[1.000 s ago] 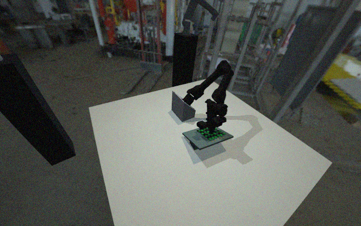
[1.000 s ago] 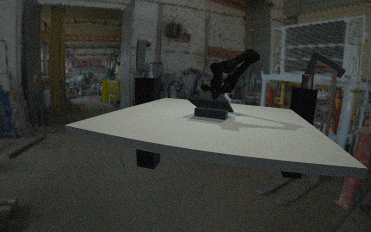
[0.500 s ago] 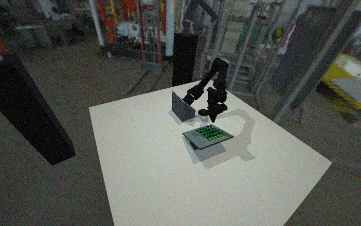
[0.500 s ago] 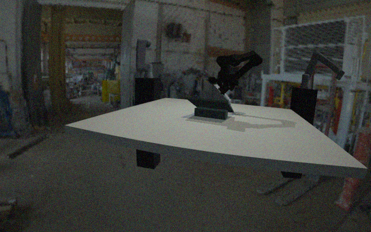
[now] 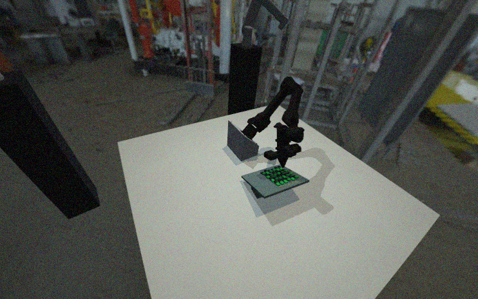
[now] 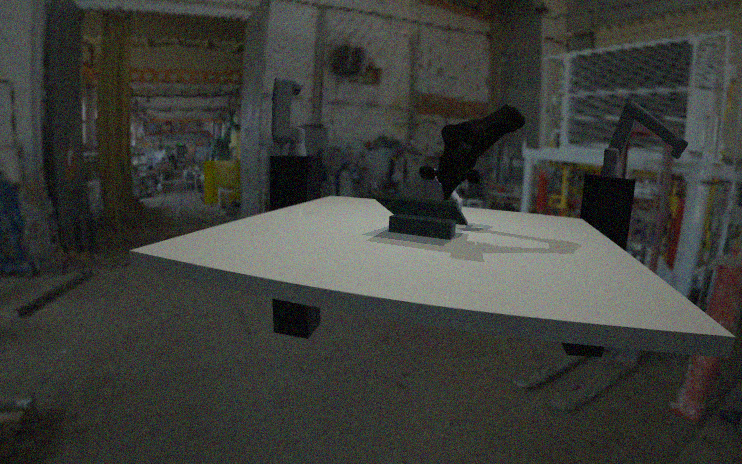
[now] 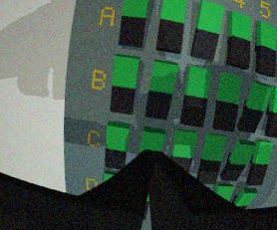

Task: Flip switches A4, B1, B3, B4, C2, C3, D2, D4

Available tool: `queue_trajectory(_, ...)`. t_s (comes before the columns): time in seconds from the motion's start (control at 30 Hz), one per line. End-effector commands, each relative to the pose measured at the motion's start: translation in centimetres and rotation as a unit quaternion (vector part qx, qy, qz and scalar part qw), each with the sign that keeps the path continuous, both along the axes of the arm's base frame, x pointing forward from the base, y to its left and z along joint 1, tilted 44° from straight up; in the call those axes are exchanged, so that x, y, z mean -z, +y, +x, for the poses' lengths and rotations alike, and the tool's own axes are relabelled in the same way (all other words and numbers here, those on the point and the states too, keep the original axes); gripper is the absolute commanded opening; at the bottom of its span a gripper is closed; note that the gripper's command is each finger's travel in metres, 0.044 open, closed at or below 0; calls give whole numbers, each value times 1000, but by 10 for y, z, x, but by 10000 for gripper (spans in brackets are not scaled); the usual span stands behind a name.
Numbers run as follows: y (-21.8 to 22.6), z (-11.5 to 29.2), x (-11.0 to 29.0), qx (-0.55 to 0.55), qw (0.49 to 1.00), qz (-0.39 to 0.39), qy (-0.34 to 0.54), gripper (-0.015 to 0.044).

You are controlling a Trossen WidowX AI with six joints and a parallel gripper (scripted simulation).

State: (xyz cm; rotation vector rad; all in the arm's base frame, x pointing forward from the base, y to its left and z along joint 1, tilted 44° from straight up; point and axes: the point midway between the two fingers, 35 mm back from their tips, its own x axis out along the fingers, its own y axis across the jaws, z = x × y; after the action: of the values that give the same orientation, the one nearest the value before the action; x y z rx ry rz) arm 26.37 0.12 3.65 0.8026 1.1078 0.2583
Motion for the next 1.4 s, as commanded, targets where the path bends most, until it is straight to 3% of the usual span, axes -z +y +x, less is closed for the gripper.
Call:
queue_trajectory(0.0, 4, 2, 6, 1, 1000, 1, 5, 0)
queue_trajectory(1.37, 13, 9, 17, 1, 1000, 1, 4, 0)
